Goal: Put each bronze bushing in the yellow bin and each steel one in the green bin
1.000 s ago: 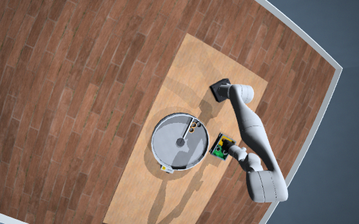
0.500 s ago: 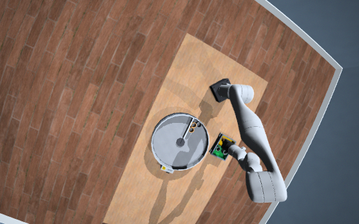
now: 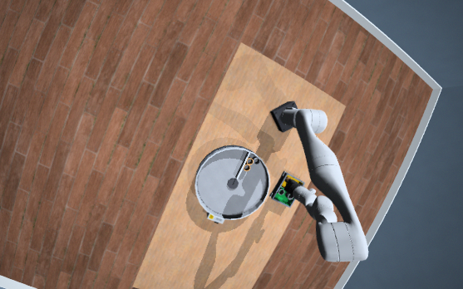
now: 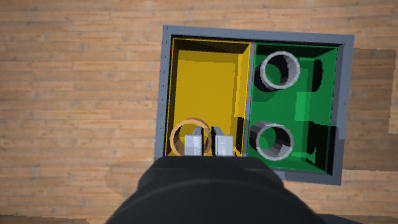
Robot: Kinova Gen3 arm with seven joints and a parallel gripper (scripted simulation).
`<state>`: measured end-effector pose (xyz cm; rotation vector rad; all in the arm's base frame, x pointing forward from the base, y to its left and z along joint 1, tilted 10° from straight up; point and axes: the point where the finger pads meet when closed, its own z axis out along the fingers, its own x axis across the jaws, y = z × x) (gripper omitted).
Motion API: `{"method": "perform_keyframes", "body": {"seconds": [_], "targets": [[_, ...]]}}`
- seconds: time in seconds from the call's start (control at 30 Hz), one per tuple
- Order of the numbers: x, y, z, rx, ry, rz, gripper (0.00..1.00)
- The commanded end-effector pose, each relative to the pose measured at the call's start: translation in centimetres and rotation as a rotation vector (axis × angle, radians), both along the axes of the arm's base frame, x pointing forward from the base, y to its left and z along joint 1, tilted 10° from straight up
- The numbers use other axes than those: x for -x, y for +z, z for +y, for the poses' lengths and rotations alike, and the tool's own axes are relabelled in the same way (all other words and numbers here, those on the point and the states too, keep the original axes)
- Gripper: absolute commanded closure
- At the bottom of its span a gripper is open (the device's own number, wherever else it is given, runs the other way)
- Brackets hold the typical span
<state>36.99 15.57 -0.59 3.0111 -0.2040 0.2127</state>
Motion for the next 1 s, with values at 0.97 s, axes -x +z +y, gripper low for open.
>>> {"method": "perform_keyframes", "body": {"seconds": [0.97], "targets": [[-0.1, -1.2, -0.1, 0.000, 0.002, 0.001, 1.00]]}}
